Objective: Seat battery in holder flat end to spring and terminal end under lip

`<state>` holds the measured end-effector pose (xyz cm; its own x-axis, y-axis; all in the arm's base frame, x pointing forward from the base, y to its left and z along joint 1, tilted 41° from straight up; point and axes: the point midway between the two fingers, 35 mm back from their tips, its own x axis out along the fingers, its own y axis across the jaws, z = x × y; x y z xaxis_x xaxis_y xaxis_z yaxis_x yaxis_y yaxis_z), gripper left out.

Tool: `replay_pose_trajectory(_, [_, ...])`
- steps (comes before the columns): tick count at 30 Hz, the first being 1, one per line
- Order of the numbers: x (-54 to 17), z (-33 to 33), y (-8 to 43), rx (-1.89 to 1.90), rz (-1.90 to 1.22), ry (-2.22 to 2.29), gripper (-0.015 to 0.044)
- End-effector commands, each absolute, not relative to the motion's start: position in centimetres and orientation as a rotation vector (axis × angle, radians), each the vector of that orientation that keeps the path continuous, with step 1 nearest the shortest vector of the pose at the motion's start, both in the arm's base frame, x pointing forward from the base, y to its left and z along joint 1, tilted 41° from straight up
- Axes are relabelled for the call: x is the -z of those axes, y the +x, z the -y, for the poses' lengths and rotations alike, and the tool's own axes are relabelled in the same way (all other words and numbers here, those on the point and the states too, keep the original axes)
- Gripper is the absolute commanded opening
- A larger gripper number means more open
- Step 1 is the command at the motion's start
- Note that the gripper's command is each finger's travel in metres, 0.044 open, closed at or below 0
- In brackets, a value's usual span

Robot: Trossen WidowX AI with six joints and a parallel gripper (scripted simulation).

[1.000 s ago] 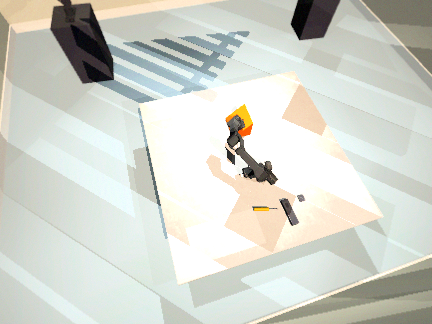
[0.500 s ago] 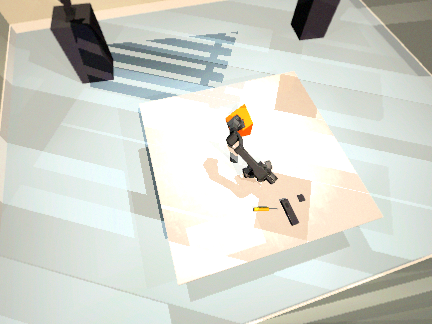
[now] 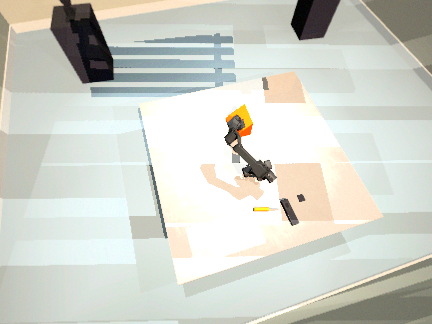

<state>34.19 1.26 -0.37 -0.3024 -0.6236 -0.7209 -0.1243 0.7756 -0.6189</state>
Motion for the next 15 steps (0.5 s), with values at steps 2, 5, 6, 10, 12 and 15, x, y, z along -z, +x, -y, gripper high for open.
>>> replay_pose_trajectory(2, [0.53,-1.22,34.46,0.536,-1.804,-0.58,0.0072])
replay_pose_trajectory(5, [0.57,-1.2,34.43,0.529,-1.793,-0.582,0.0072])
replay_pose_trajectory(6, [0.58,-1.19,34.43,0.527,-1.789,-0.583,0.0072])
replay_pose_trajectory(10, [0.64,-1.15,34.39,0.519,-1.774,-0.585,0.0072])
replay_pose_trajectory(12, [0.66,-1.14,34.37,0.515,-1.766,-0.586,0.0072])
replay_pose_trajectory(15, [0.7,-1.11,34.34,0.509,-1.755,-0.588,0.0072])
